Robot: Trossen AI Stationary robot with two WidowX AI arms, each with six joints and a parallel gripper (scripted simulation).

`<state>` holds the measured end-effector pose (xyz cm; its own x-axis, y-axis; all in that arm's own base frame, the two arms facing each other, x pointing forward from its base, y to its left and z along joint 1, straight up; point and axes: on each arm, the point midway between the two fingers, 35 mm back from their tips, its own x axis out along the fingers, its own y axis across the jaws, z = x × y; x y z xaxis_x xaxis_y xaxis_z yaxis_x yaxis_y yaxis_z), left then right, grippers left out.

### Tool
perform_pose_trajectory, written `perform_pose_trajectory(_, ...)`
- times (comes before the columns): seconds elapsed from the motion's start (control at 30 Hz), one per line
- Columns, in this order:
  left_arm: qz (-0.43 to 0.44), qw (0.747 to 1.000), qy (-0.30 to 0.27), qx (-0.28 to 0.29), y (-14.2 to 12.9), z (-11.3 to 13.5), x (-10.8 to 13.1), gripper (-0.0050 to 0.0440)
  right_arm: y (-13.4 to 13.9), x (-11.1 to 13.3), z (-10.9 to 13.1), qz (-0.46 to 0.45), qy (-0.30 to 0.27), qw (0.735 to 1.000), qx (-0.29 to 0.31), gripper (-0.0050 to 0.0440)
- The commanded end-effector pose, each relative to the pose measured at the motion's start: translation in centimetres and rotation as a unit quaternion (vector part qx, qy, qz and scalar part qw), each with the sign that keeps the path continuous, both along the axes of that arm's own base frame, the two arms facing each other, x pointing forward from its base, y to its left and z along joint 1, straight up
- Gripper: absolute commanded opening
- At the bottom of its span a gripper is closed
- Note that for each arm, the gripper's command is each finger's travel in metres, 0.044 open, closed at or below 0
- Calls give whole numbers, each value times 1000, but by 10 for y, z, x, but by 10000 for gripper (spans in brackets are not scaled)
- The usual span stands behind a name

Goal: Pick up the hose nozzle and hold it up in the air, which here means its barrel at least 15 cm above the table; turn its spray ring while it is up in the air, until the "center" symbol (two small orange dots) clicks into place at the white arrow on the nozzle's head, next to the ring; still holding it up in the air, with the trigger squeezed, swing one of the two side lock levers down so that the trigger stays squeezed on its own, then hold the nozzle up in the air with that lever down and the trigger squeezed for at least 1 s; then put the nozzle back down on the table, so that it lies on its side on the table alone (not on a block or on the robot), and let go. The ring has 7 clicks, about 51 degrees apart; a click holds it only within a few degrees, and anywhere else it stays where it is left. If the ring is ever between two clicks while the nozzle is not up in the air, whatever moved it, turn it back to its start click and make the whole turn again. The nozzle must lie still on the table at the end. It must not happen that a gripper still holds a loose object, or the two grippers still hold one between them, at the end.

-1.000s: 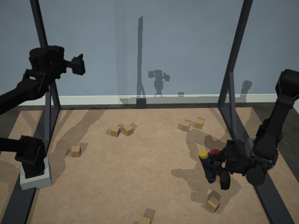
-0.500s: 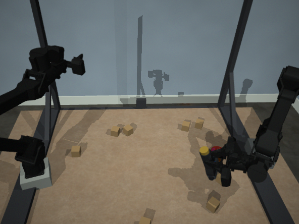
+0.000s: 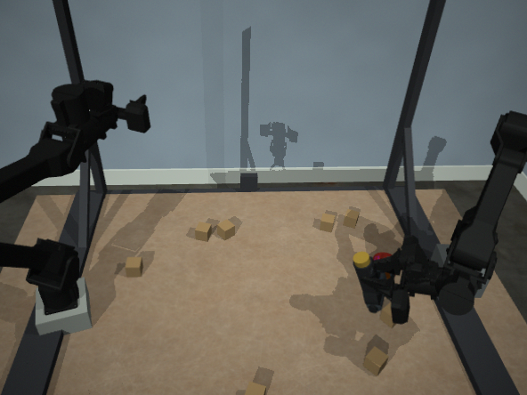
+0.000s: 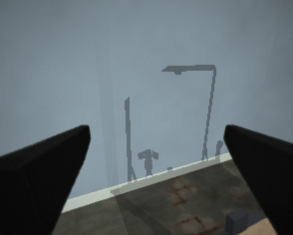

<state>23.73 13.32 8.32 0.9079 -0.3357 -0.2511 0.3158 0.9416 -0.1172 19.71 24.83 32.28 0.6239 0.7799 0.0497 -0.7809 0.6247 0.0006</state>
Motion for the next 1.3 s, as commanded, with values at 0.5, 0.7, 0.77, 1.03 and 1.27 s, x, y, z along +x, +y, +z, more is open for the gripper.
perform_pose_trajectory(0.5,-3,1000,-17,9,3,32,2,165,-1,-1,9,-1,-6,1000,10,415)
perform_pose_trajectory(0.7,-3,1000,-17,9,3,34,2,165,-1,-1,9,-1,-6,1000,10,415)
perform_pose_trajectory(0.77,-3,1000,-17,9,3,34,2,165,-1,-1,9,-1,-6,1000,10,415)
perform_pose_trajectory(1.03,-3,1000,-17,9,3,34,2,165,-1,-1,9,-1,-6,1000,10,415)
perform_pose_trajectory(1.27,-3,1000,-17,9,3,34,2,165,-1,-1,9,-1,-6,1000,10,415)
